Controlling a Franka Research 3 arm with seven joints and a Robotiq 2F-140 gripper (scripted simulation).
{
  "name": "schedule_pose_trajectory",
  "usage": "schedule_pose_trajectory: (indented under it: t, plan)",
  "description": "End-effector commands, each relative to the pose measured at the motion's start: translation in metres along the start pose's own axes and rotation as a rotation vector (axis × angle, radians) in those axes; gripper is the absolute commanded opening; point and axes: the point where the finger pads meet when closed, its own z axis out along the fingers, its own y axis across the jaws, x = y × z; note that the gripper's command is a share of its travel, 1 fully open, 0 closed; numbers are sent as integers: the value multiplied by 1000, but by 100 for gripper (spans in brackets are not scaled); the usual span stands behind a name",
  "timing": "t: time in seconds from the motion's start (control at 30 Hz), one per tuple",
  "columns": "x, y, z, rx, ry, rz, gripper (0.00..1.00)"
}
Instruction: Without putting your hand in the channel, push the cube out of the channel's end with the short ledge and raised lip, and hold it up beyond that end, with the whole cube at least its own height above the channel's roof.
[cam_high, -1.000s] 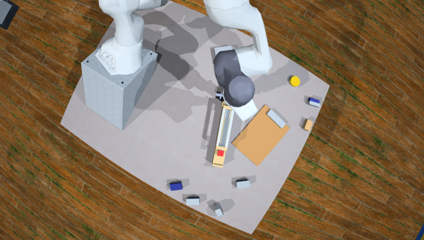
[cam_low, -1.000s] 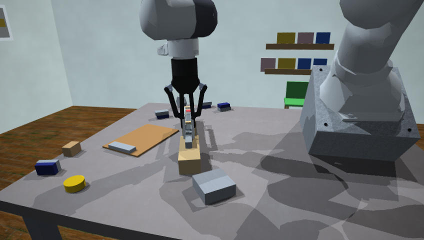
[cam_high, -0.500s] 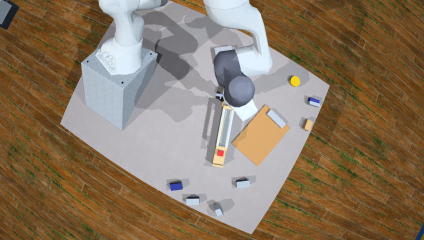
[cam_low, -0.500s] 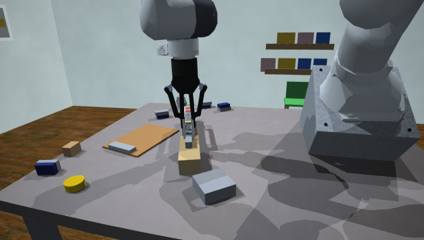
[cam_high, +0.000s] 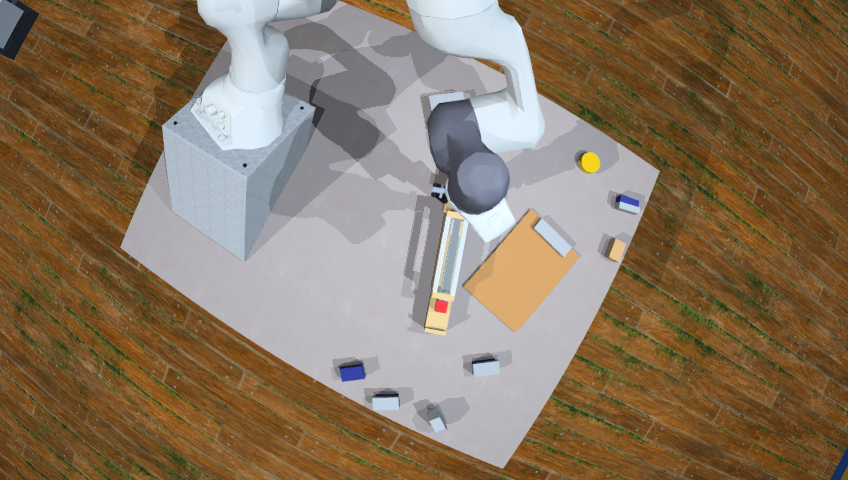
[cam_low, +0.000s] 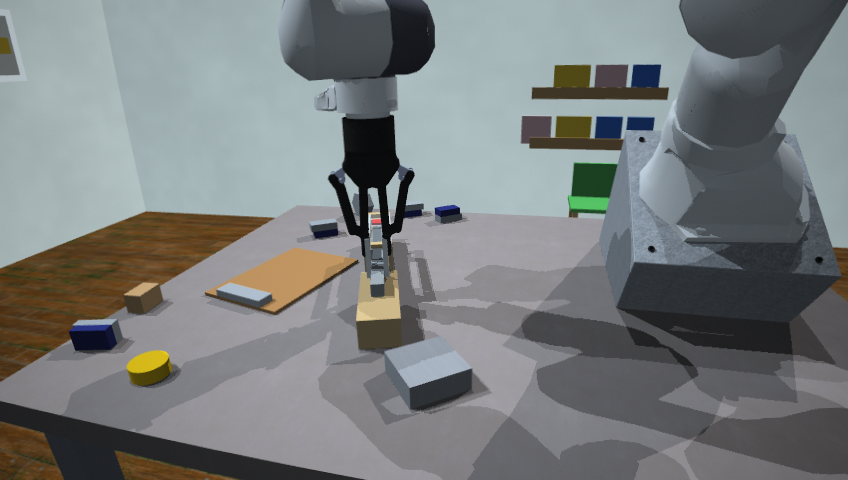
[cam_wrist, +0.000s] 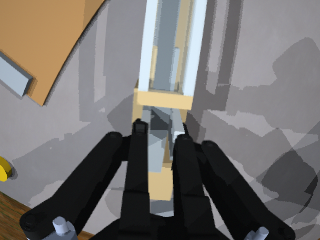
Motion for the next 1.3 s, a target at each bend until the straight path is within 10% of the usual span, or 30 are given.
schedule_pose_trajectory:
  t: [0.0,0.2,0.23,1.27]
  plan:
    - [3,-1,-2,4,4,-7,0]
    - [3,-1,-2,4,4,-7,0]
    - [3,-1,-2,4,4,-7,23]
    - [3,-1,-2,4,4,-7,23]
